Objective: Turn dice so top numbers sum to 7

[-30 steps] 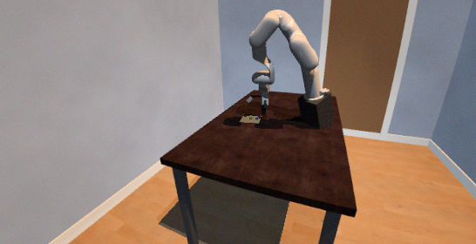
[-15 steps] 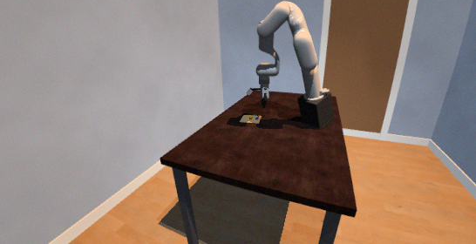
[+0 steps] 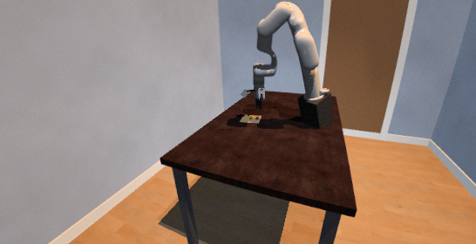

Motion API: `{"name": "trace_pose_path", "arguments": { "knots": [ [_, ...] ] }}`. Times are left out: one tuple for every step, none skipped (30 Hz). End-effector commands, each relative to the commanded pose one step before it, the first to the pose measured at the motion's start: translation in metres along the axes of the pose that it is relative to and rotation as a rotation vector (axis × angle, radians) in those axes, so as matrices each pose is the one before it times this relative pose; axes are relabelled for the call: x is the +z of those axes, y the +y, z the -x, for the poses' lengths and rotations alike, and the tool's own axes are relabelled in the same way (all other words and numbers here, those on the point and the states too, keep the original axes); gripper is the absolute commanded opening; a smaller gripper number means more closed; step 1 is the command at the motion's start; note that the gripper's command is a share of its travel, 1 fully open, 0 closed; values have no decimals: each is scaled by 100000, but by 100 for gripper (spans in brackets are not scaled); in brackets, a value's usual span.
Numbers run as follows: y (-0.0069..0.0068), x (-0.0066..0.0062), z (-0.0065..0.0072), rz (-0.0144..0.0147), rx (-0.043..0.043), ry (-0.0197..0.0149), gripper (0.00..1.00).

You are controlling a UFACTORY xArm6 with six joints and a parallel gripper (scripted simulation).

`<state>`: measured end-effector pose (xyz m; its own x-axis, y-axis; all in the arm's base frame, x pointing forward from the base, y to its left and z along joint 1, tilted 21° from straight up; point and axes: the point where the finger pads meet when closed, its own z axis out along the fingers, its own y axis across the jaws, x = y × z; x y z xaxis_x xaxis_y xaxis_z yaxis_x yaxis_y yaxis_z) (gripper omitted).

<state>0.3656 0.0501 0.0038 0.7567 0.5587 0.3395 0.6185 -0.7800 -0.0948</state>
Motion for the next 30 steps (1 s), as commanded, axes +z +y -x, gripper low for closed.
{"name": "trace_pose_path", "arguments": {
  "knots": [
    [-706, 261, -2992, -309, -16806, -912, 11],
    [-153, 40, -797, -4, -4430, -36, 11],
    [-111, 31, -665, 9, -3653, -21, 11],
    [-104, 30, -700, 21, -3804, -13, 11],
    [-53, 17, -424, 18, -2281, -4, 11],
    [-115, 35, -947, 57, -5059, 2, 11],
    [-64, 23, -698, 56, -3686, 10, 11],
    [-51, 20, -693, 67, -3627, 17, 11],
    [-10, 6, -213, 23, -1110, 7, 11],
    [-69, 29, -1226, 153, -6332, 49, 11],
    [-12, 13, -689, 102, -3522, 36, 11],
    [0, 0, 0, 0, 0, 0, 11],
    [0, 0, 0, 0, 0, 0, 11],
    [2, 6, -338, 54, -1719, 20, 11],
    [-7, 19, -1737, 322, -8739, 120, 11],
    [48, 5, -961, 210, -4777, 79, 11],
    [12, 0, -138, 32, -682, 12, 11],
    [41, 1, -485, 116, -2395, 43, 11],
    [8, 0, -80, 20, -395, 7, 11],
    [0, 0, 1, -3, 1, 10, 11],
    [-1, 0, 6, -22, 4, 69, 11],
    [-3, -1, 16, -55, 9, 178, 11],
    [-5, -1, 28, -96, 16, 329, 11],
    [-8, -2, 40, -139, 23, 515, 11],
    [-11, -4, 49, -174, 28, 734, 11],
    [-12, -5, 54, -191, 29, 981, 11],
    [-13, -8, 52, -180, 26, 1253, 11],
    [-10, -11, 41, -130, 14, 1545, 11],
    [0, 0, 0, 0, 0, 0, 11],
    [0, 0, 0, 0, 0, 0, 11]
  ]
}}
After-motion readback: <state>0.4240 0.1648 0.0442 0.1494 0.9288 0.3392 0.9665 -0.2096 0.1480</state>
